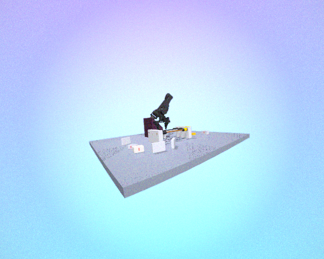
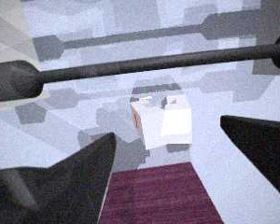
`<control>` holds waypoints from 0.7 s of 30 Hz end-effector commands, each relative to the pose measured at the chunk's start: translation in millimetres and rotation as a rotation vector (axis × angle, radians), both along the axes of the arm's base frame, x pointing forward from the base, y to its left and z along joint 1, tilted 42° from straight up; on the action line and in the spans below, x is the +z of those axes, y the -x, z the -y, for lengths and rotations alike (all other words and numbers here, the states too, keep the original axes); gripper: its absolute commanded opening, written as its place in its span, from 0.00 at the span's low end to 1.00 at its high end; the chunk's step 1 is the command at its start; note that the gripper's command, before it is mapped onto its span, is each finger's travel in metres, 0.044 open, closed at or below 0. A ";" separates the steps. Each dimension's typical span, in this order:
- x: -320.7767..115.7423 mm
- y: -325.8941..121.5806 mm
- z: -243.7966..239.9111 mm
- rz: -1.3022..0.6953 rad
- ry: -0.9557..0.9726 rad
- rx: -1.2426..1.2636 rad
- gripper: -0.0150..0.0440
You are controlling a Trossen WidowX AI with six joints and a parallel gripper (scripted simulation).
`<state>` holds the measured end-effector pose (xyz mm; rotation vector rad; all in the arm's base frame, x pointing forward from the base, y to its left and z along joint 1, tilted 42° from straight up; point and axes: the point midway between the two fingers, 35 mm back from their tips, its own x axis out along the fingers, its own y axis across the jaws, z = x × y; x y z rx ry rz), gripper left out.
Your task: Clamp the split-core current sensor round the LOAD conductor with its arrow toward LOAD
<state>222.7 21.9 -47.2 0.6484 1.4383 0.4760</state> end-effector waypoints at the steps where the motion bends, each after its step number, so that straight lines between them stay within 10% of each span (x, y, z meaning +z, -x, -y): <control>1: -4.9 1.4 -5.6 -0.008 -0.007 -0.005 1.00; 17: -21.2 1.5 -22.5 -0.008 -0.012 -0.005 1.00; 21: -19.2 -0.5 -19.5 0.000 -0.005 0.001 0.82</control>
